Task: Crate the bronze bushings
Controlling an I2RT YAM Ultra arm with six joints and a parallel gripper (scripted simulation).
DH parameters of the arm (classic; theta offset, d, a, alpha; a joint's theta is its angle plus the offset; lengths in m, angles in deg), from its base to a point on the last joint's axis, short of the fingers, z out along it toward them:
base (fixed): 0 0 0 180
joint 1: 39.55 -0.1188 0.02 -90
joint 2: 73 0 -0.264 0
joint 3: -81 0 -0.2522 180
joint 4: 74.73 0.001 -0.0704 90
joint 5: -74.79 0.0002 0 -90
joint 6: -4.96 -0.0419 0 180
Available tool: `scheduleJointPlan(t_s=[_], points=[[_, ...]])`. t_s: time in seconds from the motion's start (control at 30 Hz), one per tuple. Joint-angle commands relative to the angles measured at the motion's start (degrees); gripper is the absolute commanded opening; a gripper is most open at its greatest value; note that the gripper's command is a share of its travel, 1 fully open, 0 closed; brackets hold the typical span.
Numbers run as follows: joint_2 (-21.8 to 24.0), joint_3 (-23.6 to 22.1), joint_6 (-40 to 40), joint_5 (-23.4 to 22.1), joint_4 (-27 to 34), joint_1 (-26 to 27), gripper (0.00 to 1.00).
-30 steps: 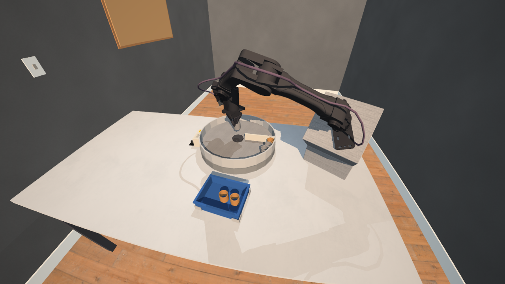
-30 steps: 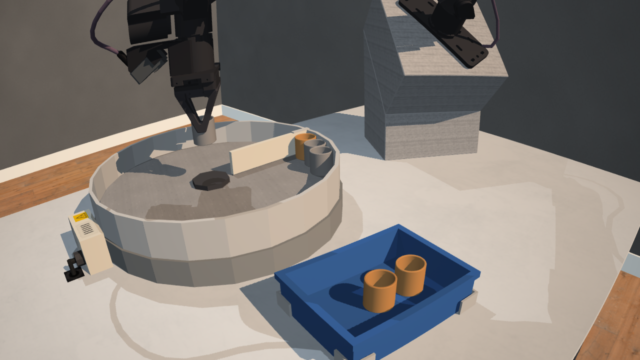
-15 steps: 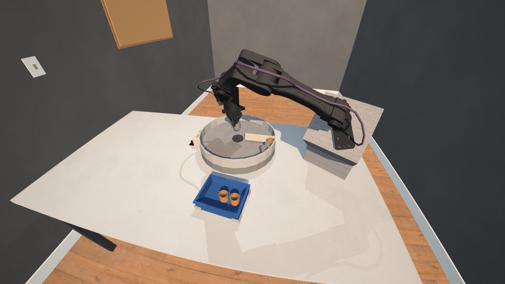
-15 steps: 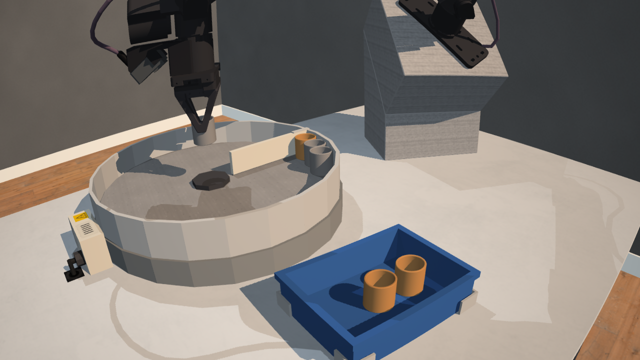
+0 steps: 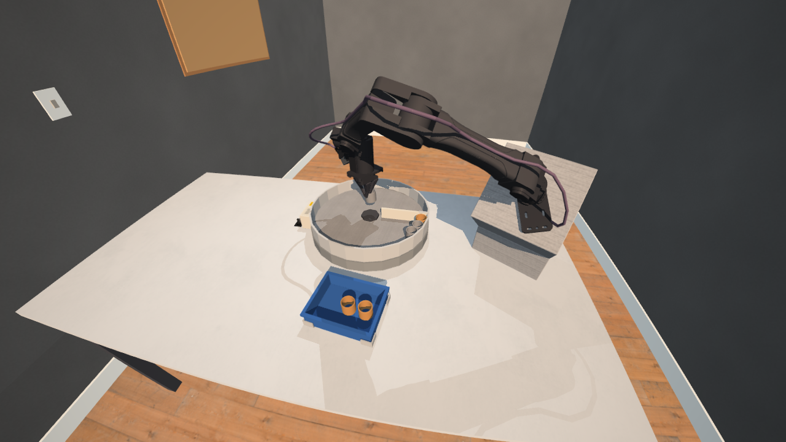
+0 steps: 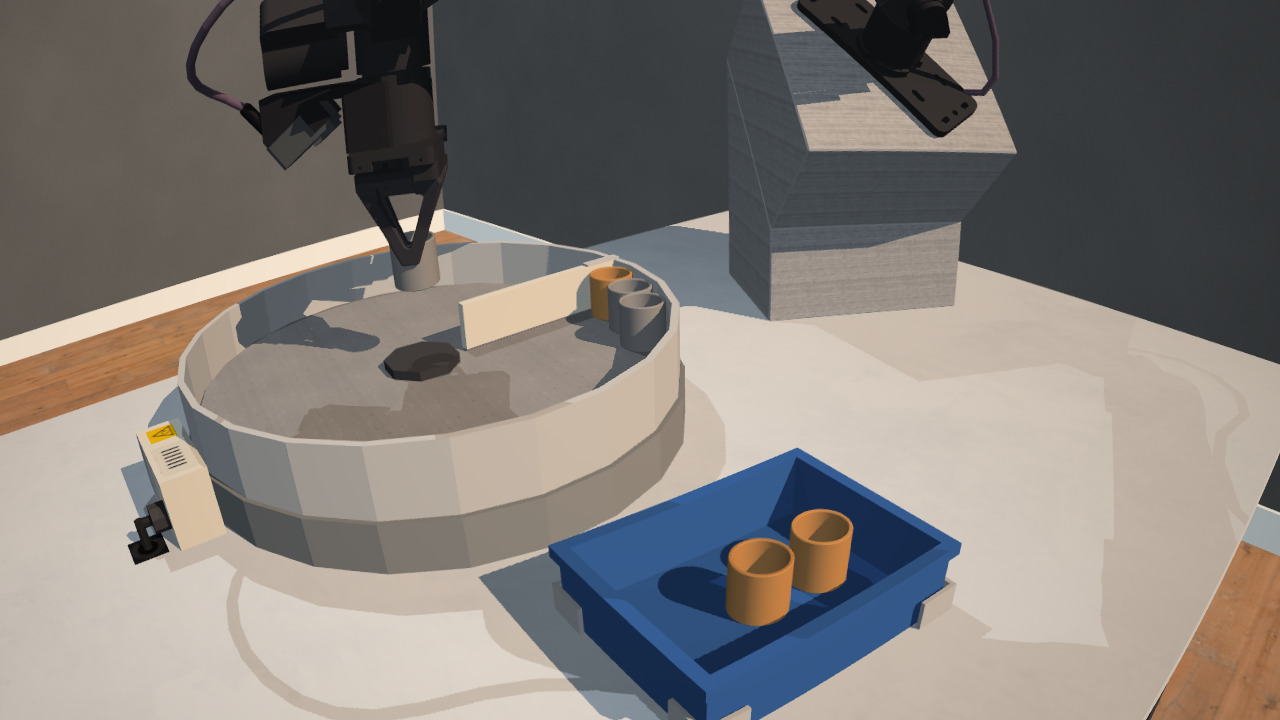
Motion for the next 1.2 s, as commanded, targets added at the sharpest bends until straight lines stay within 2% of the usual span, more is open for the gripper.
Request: scheduleJointPlan(t_s=[0.0,0.93,1.17], points=[[2.3,-0.1,-0.4,0.6,-1.0,1.2,0.0],[2.3,-0.1,-0.4,0.6,-1.0,1.2,0.0],[2.0,2.4,-0.8,0.6,0.8,0.6,0.0]])
